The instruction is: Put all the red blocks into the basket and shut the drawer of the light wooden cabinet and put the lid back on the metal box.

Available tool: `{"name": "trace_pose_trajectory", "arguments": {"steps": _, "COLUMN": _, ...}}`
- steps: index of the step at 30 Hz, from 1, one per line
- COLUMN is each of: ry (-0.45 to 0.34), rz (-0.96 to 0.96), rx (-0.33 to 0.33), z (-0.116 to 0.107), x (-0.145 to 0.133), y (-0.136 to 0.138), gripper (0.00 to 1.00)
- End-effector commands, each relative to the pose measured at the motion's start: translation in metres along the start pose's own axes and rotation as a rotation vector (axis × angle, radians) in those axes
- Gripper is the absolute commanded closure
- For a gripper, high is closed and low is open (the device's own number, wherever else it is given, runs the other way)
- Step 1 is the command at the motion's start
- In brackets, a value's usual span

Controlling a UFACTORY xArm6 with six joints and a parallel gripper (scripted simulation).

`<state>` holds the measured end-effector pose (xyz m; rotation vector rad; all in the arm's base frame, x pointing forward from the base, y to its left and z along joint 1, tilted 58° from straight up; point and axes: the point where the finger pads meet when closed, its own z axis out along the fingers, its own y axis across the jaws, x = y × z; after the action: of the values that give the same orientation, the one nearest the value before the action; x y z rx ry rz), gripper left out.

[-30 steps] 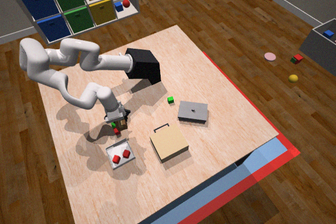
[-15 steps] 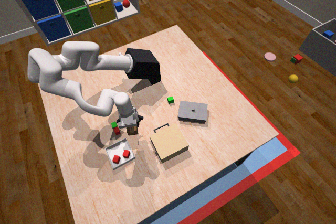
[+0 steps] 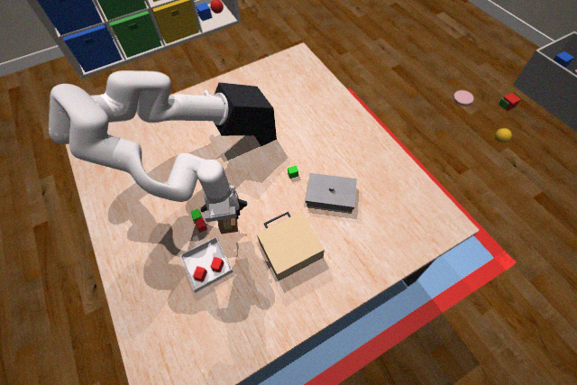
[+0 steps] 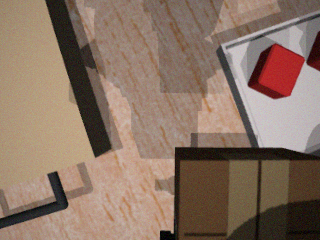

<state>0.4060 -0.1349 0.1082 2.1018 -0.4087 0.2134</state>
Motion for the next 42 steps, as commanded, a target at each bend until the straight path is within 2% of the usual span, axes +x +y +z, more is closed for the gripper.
{"name": "trace_pose_trajectory", "arguments": {"steps": 1, "ry": 0.002, "rz": 0.001, "rx": 0.001, "z": 0.0, "x": 0.001, "y": 0.0, "gripper": 0.38}}
{"name": "trace_pose_trajectory", "arguments": {"steps": 21, "ry": 0.002, "rz": 0.001, "rx": 0.001, "z": 0.01, "x": 0.001, "y": 0.0, "gripper": 0.38}}
{"name": "trace_pose_trajectory", "arguments": {"steps": 42, "ry": 0.002, "rz": 0.001, "rx": 0.001, "z": 0.043, "x": 0.001, "y": -0.001, "gripper": 0.38}}
